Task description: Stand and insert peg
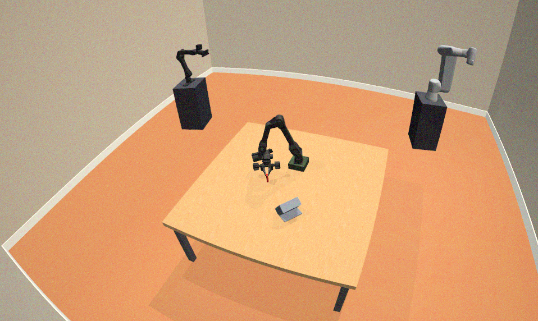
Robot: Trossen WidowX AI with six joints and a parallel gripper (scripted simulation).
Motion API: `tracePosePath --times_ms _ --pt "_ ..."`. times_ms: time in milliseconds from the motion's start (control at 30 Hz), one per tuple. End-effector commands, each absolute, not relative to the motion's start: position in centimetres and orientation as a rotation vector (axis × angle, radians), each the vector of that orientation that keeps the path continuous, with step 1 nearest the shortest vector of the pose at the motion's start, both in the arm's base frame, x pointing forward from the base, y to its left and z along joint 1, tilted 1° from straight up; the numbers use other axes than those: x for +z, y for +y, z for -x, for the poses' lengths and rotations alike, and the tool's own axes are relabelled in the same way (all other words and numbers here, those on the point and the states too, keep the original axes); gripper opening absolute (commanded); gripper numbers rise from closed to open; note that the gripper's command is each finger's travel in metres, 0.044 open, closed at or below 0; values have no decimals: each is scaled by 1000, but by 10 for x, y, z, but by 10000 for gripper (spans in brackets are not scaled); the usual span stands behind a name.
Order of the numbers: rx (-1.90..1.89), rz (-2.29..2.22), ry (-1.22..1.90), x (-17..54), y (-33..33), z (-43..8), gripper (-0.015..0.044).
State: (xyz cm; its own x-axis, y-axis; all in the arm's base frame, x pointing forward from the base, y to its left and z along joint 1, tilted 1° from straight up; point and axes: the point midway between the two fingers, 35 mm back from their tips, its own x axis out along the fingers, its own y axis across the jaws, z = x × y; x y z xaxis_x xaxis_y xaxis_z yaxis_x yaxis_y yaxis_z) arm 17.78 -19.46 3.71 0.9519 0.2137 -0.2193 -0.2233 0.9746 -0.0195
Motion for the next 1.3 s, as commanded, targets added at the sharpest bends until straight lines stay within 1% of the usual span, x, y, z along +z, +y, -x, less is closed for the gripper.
tracePosePath --times_ms 0,1267 --pt "223 48 222 37 -195 -177 49" --pt "216 26 208 30 -195 -171 49"
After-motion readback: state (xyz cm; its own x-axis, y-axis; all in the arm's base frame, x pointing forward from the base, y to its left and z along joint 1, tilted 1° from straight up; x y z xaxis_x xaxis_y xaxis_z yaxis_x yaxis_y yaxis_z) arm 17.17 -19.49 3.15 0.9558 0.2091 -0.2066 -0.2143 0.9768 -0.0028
